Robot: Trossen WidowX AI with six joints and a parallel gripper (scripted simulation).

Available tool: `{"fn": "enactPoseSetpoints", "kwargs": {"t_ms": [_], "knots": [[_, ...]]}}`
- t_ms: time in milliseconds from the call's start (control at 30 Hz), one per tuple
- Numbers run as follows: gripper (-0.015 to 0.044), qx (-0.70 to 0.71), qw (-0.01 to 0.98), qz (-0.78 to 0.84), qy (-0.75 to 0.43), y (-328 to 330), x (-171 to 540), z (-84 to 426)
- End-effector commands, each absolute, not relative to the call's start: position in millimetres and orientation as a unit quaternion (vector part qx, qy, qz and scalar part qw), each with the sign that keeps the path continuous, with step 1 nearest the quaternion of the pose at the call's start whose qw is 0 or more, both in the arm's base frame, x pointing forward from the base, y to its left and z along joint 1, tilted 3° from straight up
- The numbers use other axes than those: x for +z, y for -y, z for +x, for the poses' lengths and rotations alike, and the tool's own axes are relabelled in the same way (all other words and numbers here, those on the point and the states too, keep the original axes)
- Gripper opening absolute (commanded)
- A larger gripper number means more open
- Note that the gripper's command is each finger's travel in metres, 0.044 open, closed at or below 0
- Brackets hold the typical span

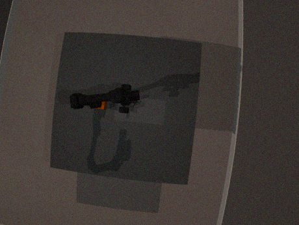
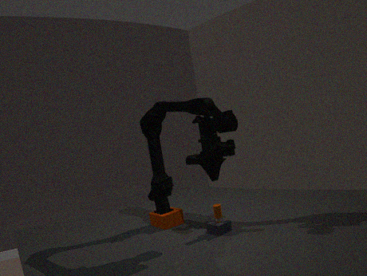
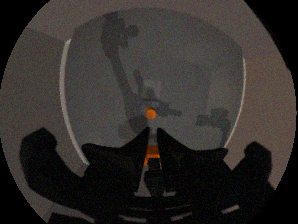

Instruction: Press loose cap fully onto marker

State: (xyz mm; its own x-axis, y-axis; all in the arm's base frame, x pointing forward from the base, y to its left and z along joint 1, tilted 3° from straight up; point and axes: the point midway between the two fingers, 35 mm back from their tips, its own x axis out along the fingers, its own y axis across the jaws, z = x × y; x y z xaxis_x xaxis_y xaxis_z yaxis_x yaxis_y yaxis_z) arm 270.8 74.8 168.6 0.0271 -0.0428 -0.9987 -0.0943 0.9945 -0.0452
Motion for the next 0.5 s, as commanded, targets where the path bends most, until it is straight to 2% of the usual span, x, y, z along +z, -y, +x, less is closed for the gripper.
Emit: {"fn": "enactPoseSetpoints", "kwargs": {"t_ms": [0, 367, 400, 467], "knots": [[0.0131, 0.015, 0.712, -0.048, -0.701, -74.8, 168.2, 269.9], [0.0420, 0.015, 0.712, -0.048, -0.701, -74.8, 168.2, 269.9], [0.0440, 0.015, 0.712, -0.048, -0.701, -74.8, 168.2, 269.9], [0.0440, 0.015, 0.712, -0.048, -0.701, -74.8, 168.2, 269.9]]}}
